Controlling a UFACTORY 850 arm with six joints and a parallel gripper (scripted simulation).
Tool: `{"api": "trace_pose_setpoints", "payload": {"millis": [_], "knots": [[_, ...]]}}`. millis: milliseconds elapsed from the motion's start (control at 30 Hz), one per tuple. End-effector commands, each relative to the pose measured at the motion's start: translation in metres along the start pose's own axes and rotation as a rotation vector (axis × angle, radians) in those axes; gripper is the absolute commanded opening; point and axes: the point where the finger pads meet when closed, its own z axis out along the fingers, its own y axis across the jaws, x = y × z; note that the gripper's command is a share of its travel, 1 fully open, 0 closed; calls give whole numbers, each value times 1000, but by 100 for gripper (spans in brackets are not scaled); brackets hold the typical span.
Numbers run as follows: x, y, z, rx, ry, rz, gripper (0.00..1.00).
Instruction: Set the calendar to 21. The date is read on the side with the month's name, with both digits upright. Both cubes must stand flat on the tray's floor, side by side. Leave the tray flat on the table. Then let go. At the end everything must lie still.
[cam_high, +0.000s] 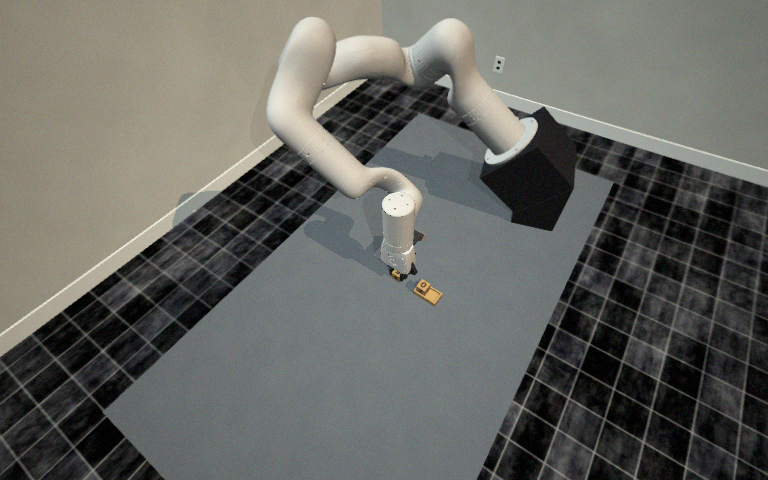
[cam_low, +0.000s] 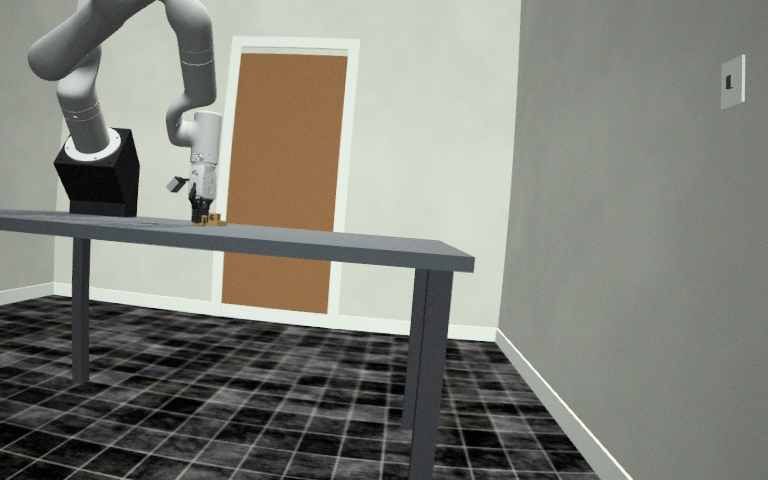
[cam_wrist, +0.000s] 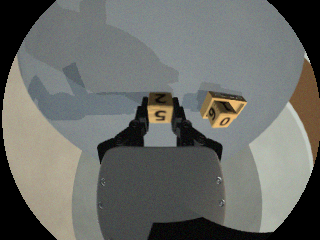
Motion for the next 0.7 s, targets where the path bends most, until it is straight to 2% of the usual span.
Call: {"api": "trace_pose_setpoints", "payload": {"millis": [0,467,500,667], "knots": [[0,0,0,0,-1,0,29],[0,0,0,0,-1,0,29],[0,0,0,0,-1,0,33],[0,0,0,0,-1,0,37]]}}
